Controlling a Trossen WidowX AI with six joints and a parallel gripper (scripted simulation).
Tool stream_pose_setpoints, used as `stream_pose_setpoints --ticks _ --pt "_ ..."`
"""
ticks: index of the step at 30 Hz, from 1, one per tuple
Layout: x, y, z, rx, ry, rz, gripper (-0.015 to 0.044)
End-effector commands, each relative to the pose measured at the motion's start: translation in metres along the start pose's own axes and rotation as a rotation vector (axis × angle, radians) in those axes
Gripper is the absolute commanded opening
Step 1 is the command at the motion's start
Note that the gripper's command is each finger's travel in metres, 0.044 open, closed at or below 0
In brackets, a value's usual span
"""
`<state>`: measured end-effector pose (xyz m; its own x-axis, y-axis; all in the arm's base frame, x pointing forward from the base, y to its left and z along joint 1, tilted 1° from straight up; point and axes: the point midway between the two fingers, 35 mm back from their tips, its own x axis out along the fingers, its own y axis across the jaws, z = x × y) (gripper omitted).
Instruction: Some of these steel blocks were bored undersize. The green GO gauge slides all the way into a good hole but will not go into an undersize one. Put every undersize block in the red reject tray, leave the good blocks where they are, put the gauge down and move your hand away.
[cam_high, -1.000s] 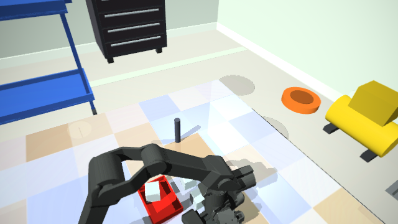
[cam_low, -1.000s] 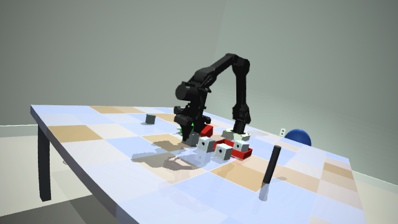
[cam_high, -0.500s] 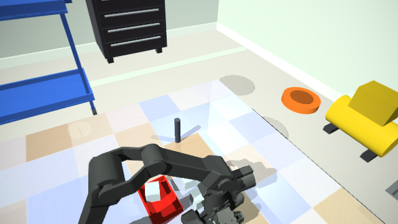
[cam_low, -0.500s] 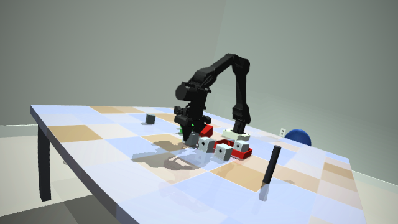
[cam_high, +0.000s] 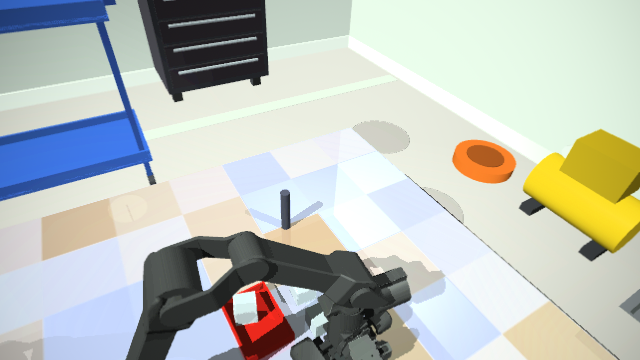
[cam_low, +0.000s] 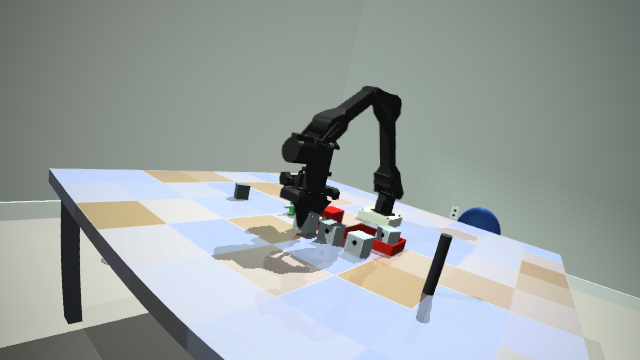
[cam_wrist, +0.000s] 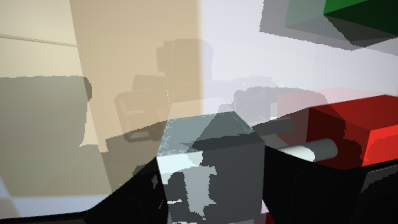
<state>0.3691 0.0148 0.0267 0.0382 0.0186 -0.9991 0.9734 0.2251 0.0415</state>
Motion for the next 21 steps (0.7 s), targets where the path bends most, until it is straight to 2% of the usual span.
stream_pose_setpoints --ticks 1,6,7,15,21 --pt "-0.002 0.003 -0.001 -0.002 0.002 0.01 0.0139" --pt "-0.057 0.0 -0.001 0.002 0.004 0.001 0.0008" --pt "-0.068 -0.003 -0.002 0.003 0.005 -0.001 0.0" --pt "-0.076 -0.013 -0.006 0.003 0.006 -0.003 0.0" --pt "-0.08 -0.049 -0.071 -0.016 0.011 -0.006 0.0"
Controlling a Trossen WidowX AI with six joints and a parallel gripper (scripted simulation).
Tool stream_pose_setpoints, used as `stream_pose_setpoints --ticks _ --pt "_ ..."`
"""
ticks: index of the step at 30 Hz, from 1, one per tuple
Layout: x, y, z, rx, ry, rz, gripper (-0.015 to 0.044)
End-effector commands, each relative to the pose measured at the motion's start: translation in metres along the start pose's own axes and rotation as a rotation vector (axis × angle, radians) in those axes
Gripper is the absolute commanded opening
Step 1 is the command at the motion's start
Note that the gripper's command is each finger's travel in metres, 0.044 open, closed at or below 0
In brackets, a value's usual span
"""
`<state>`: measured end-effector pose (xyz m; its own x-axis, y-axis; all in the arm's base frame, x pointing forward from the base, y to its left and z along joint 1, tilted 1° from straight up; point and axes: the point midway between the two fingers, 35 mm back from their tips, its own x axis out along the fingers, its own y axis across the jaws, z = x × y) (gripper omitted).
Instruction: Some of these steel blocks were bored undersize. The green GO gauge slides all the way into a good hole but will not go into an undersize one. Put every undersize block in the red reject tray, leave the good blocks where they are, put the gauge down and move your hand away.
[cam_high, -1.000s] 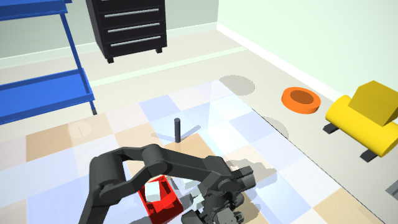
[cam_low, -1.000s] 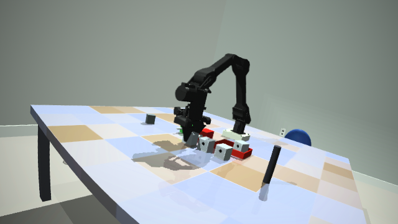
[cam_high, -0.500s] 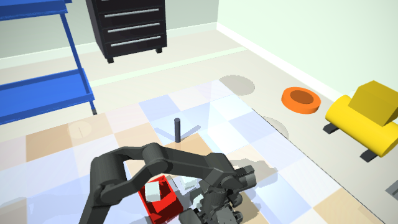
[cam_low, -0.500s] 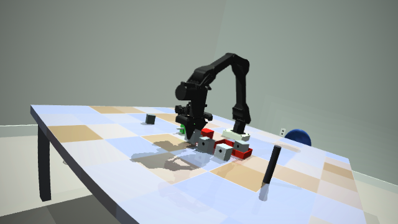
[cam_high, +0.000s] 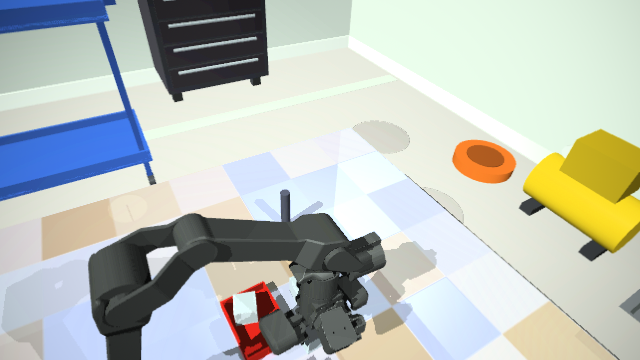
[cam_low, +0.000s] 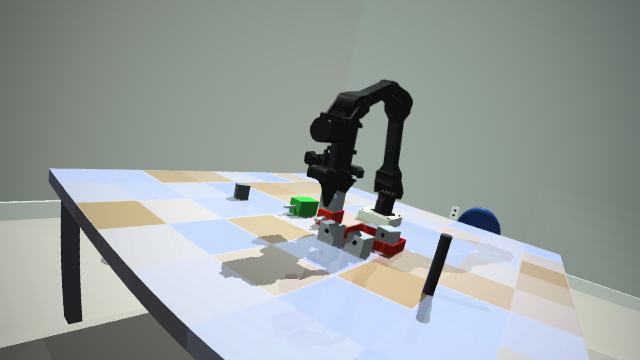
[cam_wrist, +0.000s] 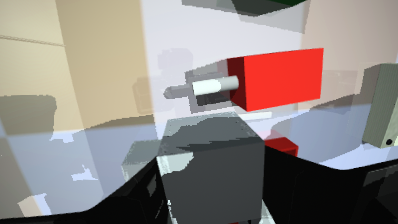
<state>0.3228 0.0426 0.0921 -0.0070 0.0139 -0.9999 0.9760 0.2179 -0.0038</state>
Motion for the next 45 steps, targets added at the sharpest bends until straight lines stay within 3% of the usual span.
stream_pose_setpoints --ticks 1,7,39,45 --pt "-0.012 -0.022 -0.043 -0.028 0.006 0.038 0.0" --pt "-0.007 -0.064 -0.082 -0.044 0.009 0.036 0.0" --pt "0.042 -0.062 -0.083 -0.044 0.01 0.035 0.0" --pt "0.044 -0.066 -0.082 -0.05 0.009 0.011 0.0157"
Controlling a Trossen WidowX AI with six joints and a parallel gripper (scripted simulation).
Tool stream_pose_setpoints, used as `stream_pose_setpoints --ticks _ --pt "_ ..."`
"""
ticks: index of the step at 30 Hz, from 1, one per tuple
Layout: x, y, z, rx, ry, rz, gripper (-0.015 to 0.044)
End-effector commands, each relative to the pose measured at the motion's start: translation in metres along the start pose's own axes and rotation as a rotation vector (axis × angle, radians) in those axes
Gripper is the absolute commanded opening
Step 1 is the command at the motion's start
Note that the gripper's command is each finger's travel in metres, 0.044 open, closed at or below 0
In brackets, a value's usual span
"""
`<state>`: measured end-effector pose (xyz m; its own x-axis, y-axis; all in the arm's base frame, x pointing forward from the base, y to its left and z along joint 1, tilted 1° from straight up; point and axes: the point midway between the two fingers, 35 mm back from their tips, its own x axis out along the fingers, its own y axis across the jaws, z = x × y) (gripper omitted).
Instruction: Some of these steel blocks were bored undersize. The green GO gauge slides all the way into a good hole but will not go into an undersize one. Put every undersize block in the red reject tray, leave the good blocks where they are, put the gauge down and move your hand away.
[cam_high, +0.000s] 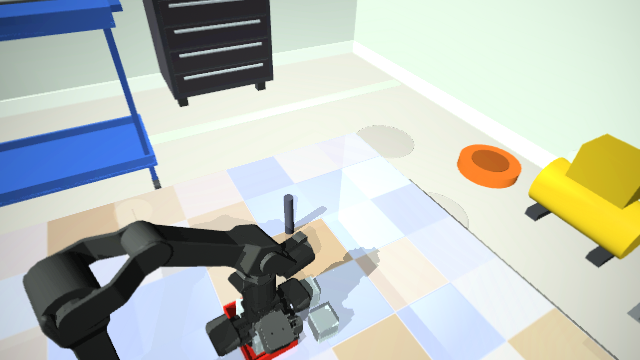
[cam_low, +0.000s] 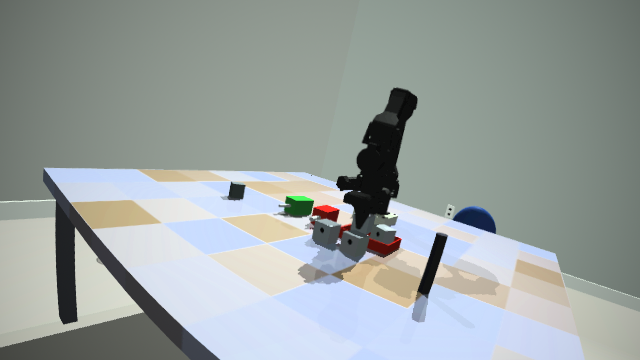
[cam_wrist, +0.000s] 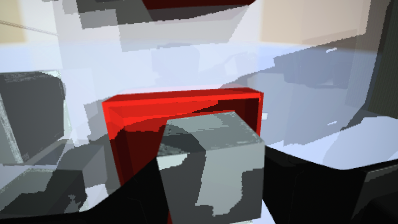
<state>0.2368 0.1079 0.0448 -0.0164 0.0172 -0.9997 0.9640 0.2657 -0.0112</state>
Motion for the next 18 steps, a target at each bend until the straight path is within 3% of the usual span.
stream_pose_setpoints --ticks 1,7,11,15,18 --pt "-0.005 0.003 -0.001 0.0 0.003 0.019 0.0184" --pt "-0.008 0.004 -0.001 0.0 0.003 0.021 0.0341" --pt "-0.053 0.005 -0.001 0.005 0.003 0.043 0.044" --pt "-0.047 0.007 -0.001 0.002 0.007 0.044 0.044" --pt "-0.049 0.012 0.0 -0.14 0.003 0.045 0.0361"
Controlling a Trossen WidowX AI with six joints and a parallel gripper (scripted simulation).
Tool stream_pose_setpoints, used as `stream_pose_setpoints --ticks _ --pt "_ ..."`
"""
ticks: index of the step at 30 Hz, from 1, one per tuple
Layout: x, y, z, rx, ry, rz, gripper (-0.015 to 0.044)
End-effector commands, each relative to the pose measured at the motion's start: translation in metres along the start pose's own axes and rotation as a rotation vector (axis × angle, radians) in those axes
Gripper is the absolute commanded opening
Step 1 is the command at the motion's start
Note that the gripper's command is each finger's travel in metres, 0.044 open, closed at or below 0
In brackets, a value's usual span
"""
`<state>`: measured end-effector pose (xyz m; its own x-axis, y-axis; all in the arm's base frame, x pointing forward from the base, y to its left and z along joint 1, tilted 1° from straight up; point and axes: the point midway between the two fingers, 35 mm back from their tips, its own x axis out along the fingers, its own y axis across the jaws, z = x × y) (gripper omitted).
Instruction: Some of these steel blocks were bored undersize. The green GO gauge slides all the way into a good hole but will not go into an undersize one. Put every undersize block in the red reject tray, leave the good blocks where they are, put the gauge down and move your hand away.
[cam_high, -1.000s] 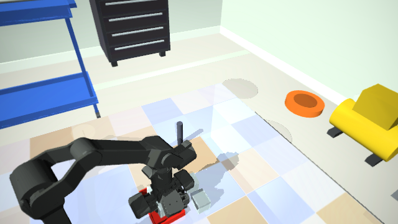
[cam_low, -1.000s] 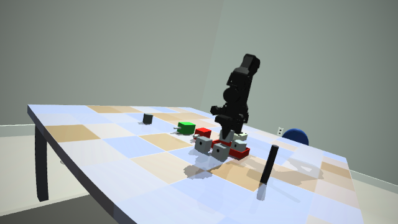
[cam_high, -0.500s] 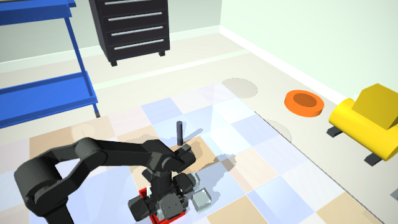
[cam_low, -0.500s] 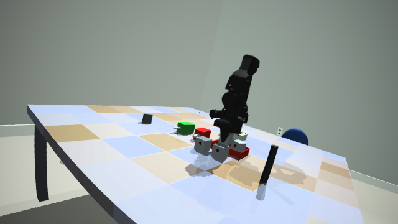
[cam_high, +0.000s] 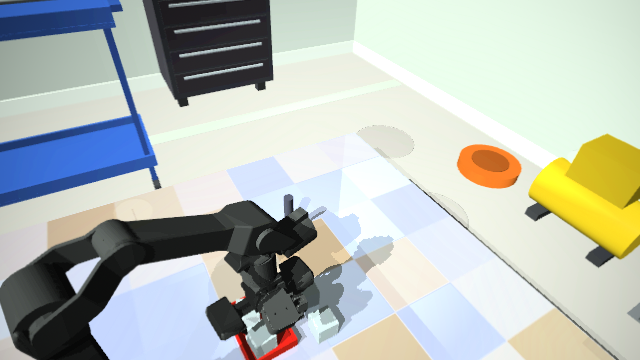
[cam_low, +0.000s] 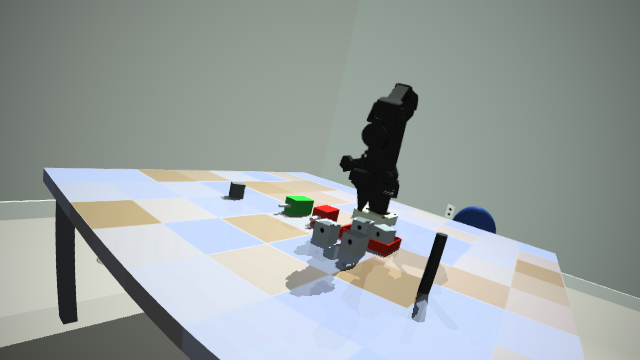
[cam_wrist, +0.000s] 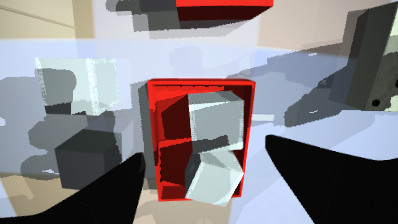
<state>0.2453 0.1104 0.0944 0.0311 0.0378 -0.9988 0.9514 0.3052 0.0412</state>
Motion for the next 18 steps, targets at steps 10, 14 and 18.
stream_pose_setpoints --ticks 10,14,18 --pt "-0.001 0.018 0.006 -0.519 0.0 -0.007 0.0299" --pt "-0.001 0.018 0.006 -0.519 0.0 -0.007 0.0194" --pt "-0.001 0.018 0.006 -0.519 0.0 -0.007 0.0089"
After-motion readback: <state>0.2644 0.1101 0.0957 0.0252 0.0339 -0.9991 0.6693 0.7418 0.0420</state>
